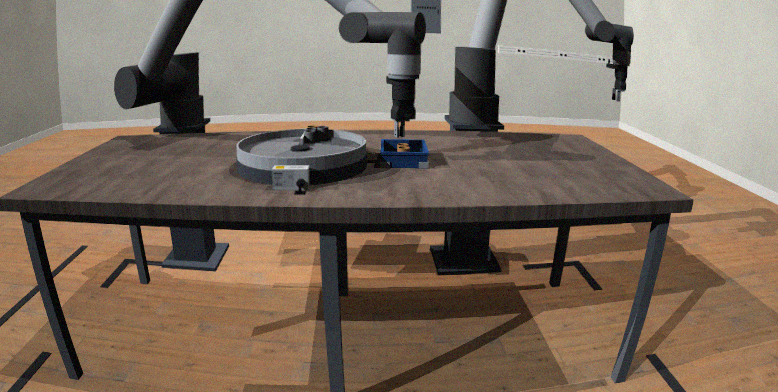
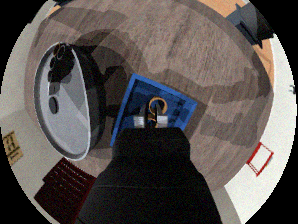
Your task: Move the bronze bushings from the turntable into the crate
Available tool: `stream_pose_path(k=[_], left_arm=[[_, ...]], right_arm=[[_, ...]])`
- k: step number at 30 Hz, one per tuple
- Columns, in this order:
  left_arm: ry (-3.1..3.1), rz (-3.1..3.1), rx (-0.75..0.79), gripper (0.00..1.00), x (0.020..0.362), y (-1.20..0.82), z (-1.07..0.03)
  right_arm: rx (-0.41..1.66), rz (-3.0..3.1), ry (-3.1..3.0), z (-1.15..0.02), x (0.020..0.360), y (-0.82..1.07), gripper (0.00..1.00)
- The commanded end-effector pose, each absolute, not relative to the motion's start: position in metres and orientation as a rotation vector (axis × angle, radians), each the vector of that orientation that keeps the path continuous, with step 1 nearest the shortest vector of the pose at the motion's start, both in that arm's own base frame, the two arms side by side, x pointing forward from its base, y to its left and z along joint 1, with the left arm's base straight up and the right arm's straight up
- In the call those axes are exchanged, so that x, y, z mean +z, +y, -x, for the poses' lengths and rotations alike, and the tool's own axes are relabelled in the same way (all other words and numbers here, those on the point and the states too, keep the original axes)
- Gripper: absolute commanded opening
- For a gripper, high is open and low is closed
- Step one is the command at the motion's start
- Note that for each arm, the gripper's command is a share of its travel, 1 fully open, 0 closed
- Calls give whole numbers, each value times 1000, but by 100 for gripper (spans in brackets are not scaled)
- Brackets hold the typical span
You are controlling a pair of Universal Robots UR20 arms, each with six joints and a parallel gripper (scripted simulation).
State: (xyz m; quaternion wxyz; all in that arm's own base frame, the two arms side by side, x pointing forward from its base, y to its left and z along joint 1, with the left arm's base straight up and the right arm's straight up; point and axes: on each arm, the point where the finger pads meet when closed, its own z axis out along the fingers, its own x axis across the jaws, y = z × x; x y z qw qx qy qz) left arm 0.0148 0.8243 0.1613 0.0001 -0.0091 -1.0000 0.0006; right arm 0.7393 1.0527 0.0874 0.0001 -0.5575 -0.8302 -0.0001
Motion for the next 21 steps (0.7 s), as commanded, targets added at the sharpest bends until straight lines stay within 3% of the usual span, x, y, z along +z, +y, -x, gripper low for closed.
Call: stream_pose_path(k=[1, 10, 21], left_arm=[[-3141, 28, 0, 100, 162, 825, -15], [-3141, 28, 0, 100, 162, 825, -15], [-3141, 28, 0, 100, 162, 825, -15]], right_arm=[[-2, 1751, -2608, -740, 102, 1053, 38], [-2, 1751, -2608, -740, 134, 1053, 38], [-2, 1751, -2608, -739, 137, 1053, 38]])
